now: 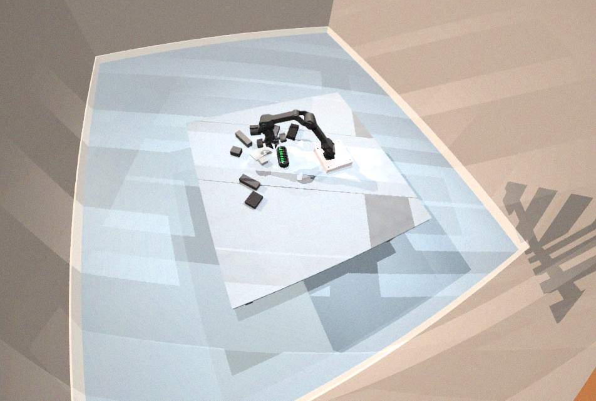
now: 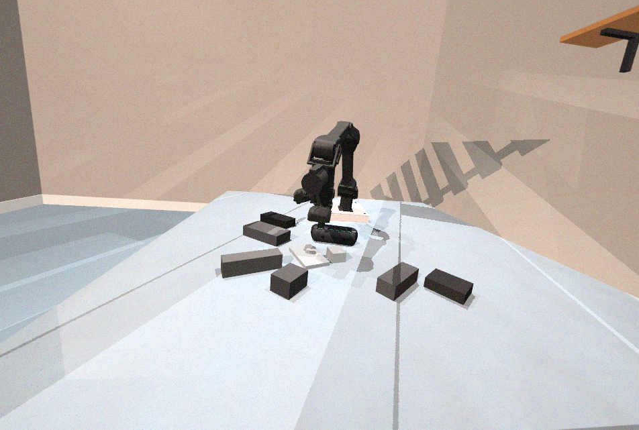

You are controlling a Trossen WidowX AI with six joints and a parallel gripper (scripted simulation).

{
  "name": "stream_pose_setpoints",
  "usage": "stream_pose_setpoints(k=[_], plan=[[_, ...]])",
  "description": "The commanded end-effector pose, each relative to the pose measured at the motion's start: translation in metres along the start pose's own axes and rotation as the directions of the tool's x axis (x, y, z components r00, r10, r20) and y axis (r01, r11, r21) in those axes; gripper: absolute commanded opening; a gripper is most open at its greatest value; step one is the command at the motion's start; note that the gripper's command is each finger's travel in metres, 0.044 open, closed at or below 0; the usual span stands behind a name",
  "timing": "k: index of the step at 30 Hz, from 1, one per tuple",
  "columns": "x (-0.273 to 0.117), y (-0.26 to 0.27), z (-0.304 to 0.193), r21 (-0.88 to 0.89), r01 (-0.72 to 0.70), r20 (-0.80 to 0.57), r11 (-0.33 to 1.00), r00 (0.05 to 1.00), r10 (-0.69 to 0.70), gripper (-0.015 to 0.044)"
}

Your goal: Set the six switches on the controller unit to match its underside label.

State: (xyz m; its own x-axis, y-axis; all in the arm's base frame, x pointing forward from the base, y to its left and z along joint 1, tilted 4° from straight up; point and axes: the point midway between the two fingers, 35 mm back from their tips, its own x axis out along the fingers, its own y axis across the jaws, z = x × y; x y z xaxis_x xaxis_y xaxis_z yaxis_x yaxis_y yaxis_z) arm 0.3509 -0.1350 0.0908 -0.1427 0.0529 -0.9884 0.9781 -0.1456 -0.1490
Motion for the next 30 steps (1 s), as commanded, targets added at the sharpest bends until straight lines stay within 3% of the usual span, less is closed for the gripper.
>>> stream_pose_setpoints(k=[1, 30], plan=[[0.007, 0.003, 0.008, -0.004, 0.046, -0.001, 0.999, 0.999, -0.046, 0.0], [0.039, 0.012, 0.008, -0.004, 0.046, -0.001, 0.999, 0.999, -0.046, 0.0]])
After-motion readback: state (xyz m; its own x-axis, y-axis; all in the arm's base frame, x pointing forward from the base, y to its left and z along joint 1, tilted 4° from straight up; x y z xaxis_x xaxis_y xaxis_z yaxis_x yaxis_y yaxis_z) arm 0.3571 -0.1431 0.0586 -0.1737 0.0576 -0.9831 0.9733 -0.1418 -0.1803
